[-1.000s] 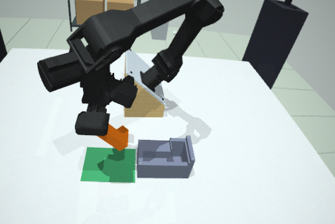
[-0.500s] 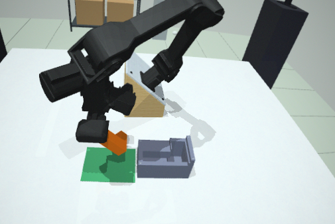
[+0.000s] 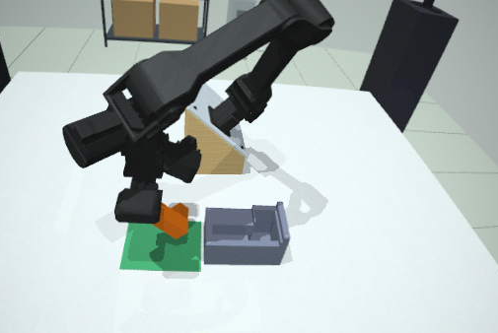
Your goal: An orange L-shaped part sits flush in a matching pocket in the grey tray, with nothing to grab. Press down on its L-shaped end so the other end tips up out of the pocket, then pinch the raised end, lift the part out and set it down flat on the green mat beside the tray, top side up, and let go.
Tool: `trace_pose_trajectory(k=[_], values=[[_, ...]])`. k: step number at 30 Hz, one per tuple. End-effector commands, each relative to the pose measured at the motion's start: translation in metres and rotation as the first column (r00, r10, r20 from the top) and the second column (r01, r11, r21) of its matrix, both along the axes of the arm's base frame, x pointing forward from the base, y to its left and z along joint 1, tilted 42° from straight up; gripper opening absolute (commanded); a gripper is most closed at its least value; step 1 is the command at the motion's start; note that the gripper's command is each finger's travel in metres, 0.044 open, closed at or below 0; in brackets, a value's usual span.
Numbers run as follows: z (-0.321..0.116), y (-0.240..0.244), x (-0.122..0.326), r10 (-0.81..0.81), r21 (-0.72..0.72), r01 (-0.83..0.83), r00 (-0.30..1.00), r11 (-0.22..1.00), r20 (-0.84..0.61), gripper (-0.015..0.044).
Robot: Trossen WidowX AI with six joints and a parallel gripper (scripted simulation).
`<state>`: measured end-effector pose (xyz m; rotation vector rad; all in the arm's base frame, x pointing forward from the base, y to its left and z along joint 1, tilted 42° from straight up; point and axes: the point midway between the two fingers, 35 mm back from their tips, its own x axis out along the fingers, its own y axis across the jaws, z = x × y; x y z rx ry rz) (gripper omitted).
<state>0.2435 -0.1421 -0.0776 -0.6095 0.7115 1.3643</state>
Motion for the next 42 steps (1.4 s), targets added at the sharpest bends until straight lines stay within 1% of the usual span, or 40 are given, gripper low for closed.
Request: trace_pose_trajectory(k=[1, 19, 40, 42], values=[[-0.006, 0.006, 0.0, -0.006, 0.01, 0.006, 1.0, 1.0, -0.005, 0.0], [-0.026, 0.024, 0.001, -0.006, 0.011, 0.006, 1.0, 1.0, -0.004, 0.0], [-0.026, 0.024, 0.001, 0.0, 0.007, 0.0, 1.0, 1.0, -0.005, 0.0], [-0.026, 0.024, 0.001, 0.0, 0.007, 0.0, 1.0, 1.0, -0.005, 0.0053]])
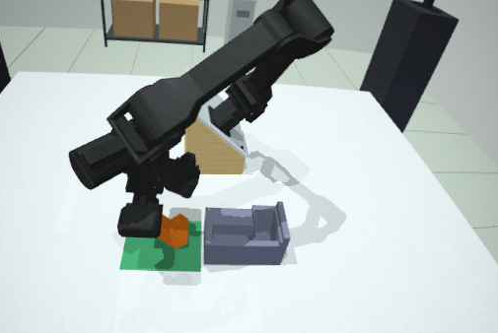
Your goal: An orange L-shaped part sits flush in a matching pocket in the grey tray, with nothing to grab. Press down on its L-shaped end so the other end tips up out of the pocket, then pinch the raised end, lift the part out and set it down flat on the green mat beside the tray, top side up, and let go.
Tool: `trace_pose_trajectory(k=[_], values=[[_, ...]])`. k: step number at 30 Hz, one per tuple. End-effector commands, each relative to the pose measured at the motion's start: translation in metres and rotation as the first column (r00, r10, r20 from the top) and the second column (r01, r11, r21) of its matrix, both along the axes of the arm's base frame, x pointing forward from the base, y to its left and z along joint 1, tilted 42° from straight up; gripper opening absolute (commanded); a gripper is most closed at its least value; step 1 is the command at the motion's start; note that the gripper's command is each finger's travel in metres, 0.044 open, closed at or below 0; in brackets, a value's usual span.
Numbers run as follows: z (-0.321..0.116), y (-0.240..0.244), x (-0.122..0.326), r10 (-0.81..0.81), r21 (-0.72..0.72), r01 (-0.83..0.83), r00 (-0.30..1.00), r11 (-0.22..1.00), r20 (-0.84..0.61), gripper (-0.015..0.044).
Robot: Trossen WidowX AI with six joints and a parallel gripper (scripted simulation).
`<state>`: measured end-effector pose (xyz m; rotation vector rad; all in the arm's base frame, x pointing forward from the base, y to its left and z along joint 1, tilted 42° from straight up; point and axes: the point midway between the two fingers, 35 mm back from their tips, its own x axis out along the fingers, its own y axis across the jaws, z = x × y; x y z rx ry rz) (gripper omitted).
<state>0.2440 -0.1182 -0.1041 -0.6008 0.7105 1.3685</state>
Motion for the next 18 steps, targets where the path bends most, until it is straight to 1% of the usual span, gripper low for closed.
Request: trace_pose_trajectory(k=[1, 8, 10, 13, 16, 18], values=[[0.0, 0.0, 0.0, 0.0, 0.0, 0.0, 1.0, 1.0, 0.0, 0.0079], [0.002, -0.002, 0.0, 0.0, 0.0, 0.0, 1.0, 1.0, 0.0, 0.0263], [0.011, -0.012, 0.001, -0.001, -0.001, 0.001, 1.0, 1.0, 0.0, 0.0315], [0.038, -0.036, 0.0, -0.004, -0.001, 0.004, 1.0, 1.0, -0.001, 0.0394], [0.063, -0.056, -0.005, -0.006, 0.001, 0.006, 1.0, 1.0, -0.001, 0.04], [0.066, -0.058, -0.005, -0.006, 0.001, 0.006, 1.0, 1.0, -0.001, 0.04]])
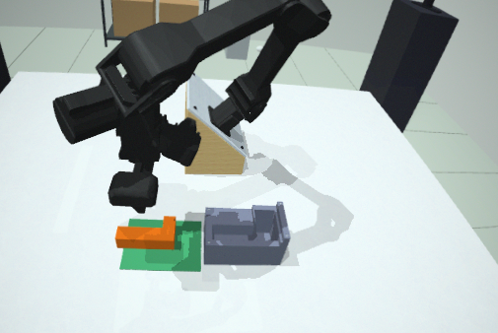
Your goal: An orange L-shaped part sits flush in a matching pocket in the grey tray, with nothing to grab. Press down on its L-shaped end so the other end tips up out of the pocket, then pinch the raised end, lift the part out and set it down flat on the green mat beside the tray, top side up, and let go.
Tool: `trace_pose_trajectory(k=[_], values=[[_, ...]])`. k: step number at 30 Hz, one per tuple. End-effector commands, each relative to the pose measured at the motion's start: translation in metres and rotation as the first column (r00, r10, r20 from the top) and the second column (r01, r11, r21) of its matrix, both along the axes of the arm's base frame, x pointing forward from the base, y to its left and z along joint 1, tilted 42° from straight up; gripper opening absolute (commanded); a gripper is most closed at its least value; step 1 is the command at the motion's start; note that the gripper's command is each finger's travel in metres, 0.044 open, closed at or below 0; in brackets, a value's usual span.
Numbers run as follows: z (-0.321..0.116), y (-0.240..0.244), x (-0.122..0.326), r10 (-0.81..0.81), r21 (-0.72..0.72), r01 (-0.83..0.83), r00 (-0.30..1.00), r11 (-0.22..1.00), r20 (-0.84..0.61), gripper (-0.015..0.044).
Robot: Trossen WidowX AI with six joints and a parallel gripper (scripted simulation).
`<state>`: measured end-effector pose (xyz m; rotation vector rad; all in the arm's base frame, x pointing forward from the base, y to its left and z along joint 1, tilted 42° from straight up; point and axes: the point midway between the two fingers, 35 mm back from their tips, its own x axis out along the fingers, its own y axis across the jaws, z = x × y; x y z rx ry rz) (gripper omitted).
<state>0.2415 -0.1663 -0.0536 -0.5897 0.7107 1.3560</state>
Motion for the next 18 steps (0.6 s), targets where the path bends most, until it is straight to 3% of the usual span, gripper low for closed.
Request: trace_pose_trajectory(k=[1, 18], values=[[0.0152, -0.0096, -0.0026, 0.009, -0.004, -0.009, 1.0, 1.0, 0.0, 0.04], [0.0105, -0.0093, -0.0008, -0.006, -0.008, 0.007, 1.0, 1.0, 0.008, 0.04]])
